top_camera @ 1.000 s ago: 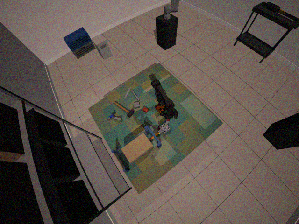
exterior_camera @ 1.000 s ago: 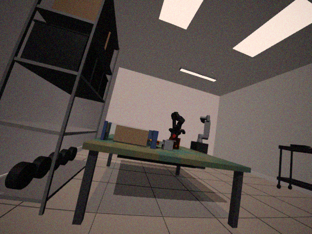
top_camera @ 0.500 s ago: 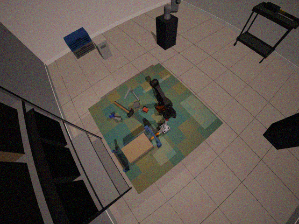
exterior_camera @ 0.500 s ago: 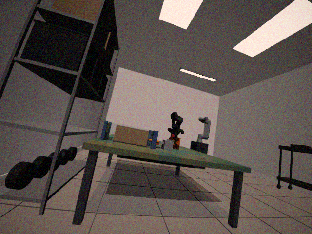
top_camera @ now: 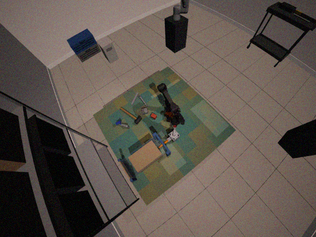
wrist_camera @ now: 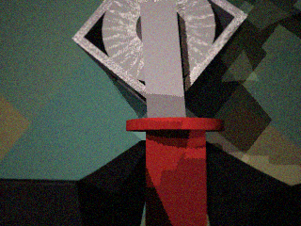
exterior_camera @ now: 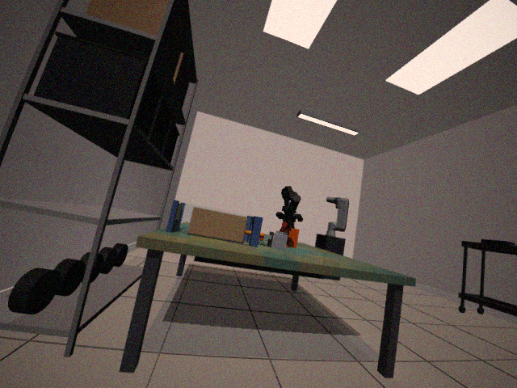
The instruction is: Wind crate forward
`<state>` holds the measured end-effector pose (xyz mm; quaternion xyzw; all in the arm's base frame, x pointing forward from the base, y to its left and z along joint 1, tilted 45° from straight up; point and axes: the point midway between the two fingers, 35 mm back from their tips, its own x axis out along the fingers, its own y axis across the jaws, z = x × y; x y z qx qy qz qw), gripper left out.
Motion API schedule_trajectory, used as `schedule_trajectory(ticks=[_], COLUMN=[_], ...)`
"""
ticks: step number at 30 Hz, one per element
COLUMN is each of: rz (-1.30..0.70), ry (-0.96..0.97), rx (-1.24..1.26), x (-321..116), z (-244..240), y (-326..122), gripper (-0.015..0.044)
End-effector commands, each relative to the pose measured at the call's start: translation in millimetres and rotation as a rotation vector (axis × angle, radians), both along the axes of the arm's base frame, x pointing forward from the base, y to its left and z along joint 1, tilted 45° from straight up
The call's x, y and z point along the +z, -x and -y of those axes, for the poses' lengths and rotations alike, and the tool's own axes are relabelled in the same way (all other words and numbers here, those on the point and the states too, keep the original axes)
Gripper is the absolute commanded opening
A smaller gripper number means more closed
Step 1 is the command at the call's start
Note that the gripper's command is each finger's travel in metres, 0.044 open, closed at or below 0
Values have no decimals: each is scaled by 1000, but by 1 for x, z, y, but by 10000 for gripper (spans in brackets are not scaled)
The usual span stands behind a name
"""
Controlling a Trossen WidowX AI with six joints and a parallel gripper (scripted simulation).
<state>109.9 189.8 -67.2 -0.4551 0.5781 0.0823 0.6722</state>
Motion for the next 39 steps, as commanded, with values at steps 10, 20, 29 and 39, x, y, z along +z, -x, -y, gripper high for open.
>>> schedule_trajectory(ticks=[10,20,29,39], rz=[27,27,28,29], ry=[25,25,26,26], rx=[2,2,2,2], x=[7,11,13,16], z=[13,16,19,21], y=[-17,-26,-35,-45], gripper=[0,0,0,0])
